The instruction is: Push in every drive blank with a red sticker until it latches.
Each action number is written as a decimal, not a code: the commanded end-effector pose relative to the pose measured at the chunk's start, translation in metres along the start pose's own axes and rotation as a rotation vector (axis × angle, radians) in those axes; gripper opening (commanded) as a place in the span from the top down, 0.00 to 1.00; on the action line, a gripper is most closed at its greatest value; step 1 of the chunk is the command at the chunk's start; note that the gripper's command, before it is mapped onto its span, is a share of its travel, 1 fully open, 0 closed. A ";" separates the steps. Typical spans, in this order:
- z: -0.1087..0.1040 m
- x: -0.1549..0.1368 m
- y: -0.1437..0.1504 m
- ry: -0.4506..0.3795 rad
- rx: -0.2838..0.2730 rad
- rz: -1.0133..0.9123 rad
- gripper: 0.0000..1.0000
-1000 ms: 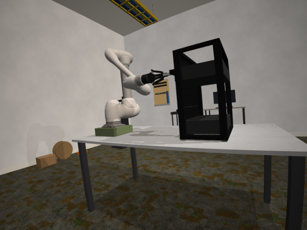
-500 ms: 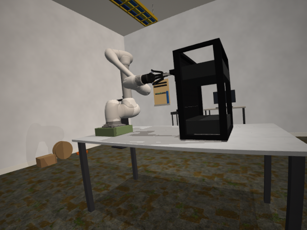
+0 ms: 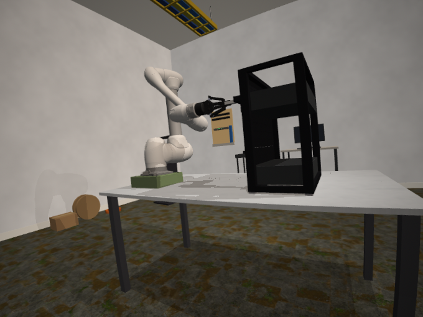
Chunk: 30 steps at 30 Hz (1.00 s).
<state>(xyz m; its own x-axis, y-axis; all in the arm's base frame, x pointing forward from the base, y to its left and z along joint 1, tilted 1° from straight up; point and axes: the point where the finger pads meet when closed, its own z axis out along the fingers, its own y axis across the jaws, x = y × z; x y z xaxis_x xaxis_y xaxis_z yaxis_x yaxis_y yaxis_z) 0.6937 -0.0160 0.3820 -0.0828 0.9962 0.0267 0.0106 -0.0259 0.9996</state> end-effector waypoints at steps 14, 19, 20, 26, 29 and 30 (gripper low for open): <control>0.010 0.001 0.003 -0.001 -0.001 -0.003 1.00; 0.011 0.001 0.003 -0.001 -0.001 -0.003 1.00; 0.011 0.001 0.003 -0.001 -0.001 -0.003 1.00; 0.020 0.000 0.000 -0.001 -0.001 -0.003 1.00; 0.020 0.000 -0.001 -0.001 -0.001 -0.003 1.00; 0.020 0.000 -0.001 -0.001 -0.001 -0.003 1.00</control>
<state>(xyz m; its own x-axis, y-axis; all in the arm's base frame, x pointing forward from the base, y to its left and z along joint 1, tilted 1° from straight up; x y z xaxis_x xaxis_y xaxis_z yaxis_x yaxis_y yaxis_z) 0.7098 -0.0140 0.3806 -0.0839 0.9961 0.0257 0.0131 -0.0247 0.9996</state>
